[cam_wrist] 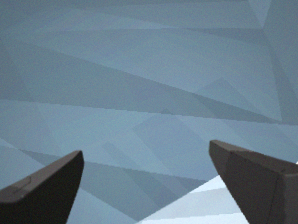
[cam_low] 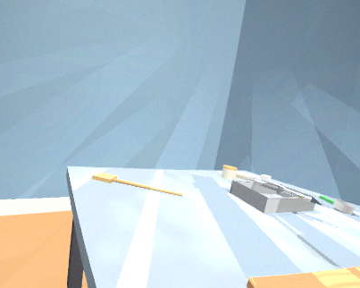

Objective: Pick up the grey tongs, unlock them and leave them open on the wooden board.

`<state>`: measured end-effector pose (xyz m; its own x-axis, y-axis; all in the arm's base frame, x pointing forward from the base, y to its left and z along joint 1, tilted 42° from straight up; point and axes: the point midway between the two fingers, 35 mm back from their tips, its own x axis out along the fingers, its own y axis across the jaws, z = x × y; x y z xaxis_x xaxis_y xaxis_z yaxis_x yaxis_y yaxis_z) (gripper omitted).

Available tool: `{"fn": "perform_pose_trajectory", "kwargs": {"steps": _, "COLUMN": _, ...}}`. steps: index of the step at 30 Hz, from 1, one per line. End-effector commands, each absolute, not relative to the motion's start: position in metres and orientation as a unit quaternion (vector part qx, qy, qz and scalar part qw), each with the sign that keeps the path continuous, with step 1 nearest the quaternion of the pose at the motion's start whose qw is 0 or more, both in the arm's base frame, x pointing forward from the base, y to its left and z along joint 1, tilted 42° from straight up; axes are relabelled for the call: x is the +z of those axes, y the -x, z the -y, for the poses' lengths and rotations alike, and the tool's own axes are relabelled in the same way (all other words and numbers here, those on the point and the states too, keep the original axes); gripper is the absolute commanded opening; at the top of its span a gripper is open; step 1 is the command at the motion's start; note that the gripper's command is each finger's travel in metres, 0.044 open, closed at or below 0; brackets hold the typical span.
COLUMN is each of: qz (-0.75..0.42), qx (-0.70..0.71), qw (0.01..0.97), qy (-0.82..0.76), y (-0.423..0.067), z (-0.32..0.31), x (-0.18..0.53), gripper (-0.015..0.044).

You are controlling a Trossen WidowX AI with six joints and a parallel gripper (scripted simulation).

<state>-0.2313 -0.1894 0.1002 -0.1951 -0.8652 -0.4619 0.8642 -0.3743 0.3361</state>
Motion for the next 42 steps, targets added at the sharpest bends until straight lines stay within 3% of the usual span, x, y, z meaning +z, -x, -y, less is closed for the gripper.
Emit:
{"fn": "perform_pose_trajectory", "kwargs": {"steps": 1, "qz": 0.004, "qx": -0.770, "qw": 0.561, "qy": -0.305, "y": 0.230, "z": 0.191, "x": 0.100, "gripper": 0.0374}}
{"fn": "perform_pose_trajectory", "kwargs": {"steps": 6, "qz": 0.031, "qx": -0.721, "qw": 0.582, "qy": -0.374, "y": 0.207, "z": 0.219, "x": 0.091, "gripper": 0.0260}}
{"fn": "perform_pose_trajectory", "kwargs": {"steps": 16, "qz": 0.038, "qx": -0.558, "qw": 0.566, "qy": -0.605, "y": 0.108, "z": 0.287, "x": 0.053, "gripper": 0.0260}}
{"fn": "perform_pose_trajectory", "kwargs": {"steps": 25, "qz": -0.011, "qx": -0.478, "qw": 0.555, "qy": -0.681, "y": 0.039, "z": 0.307, "x": 0.037, "gripper": 0.0260}}
{"fn": "perform_pose_trajectory", "kwargs": {"steps": 36, "qz": -0.150, "qx": -0.334, "qw": 0.325, "qy": -0.872, "y": -0.108, "z": 0.288, "x": 0.007, "gripper": 0.0260}}
{"fn": "perform_pose_trajectory", "kwargs": {"steps": 42, "qz": -0.251, "qx": -0.318, "qw": 0.088, "qy": -0.910, "y": -0.185, "z": 0.248, "x": -0.007, "gripper": 0.0260}}
